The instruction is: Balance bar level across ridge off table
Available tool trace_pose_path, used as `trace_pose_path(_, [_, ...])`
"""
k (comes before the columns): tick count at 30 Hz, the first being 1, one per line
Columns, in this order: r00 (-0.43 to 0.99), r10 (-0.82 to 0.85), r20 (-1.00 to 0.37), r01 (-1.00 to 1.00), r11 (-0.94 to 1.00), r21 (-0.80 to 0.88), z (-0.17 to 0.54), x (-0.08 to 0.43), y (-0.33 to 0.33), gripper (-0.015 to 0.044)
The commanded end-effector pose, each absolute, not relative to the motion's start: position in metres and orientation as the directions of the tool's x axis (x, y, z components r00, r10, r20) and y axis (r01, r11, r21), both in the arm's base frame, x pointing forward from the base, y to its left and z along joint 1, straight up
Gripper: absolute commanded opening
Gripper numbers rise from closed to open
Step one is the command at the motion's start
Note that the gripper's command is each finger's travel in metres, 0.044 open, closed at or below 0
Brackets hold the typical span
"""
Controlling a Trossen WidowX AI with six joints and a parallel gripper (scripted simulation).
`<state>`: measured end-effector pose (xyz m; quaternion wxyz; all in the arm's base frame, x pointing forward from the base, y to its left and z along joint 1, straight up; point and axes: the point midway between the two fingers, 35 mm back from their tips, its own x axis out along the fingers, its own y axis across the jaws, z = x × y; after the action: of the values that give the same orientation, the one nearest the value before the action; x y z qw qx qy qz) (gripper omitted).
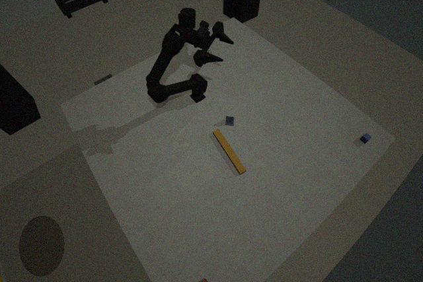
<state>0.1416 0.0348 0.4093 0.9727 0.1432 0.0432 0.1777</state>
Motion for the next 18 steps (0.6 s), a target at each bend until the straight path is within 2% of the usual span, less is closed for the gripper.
trace_pose_path(1, [0.933, 0.357, -0.034, -0.333, 0.897, 0.292, 0.409, 0.142, 0.035, 0.0374])
trace_pose_path(3, [0.935, 0.352, -0.039, -0.328, 0.903, 0.279, 0.41, 0.141, 0.038, 0.0321])
trace_pose_path(4, [0.937, 0.348, -0.043, -0.324, 0.907, 0.269, 0.411, 0.141, 0.041, 0.0315])
trace_pose_path(18, [0.953, 0.274, -0.128, -0.262, 0.96, 0.103, 0.412, 0.149, 0.073, 0.0315])
